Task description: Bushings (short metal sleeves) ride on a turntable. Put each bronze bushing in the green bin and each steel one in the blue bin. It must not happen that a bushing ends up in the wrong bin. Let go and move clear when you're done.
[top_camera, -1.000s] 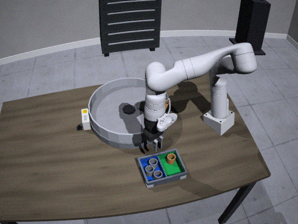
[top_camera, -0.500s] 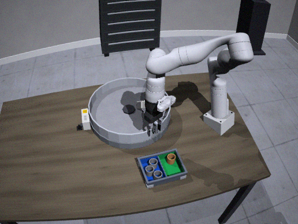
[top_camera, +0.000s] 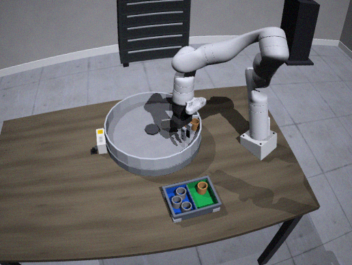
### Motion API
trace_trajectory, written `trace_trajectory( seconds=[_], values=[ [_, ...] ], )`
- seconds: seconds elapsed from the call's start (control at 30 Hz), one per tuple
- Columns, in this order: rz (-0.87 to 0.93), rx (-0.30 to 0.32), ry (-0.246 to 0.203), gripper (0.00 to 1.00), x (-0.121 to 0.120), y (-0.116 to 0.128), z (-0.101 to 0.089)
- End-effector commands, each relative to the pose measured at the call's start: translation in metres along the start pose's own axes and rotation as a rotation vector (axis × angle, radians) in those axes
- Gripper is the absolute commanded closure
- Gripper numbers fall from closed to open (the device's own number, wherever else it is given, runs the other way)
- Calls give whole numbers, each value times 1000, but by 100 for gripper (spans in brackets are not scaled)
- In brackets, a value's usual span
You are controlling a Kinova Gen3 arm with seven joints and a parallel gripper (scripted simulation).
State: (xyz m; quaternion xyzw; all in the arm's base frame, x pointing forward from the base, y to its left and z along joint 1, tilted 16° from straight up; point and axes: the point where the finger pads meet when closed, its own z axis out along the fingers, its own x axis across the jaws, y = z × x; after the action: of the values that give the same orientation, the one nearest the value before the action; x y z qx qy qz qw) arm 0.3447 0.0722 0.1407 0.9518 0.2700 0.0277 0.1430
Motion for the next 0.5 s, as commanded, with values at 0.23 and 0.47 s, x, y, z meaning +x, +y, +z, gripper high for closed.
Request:
trace_trajectory(
  seconds=[0.23, 0.47],
  values=[
    [22, 16, 6, 55, -44, 45, 4],
    [22, 16, 6, 55, -76, 77, 8]
  ],
)
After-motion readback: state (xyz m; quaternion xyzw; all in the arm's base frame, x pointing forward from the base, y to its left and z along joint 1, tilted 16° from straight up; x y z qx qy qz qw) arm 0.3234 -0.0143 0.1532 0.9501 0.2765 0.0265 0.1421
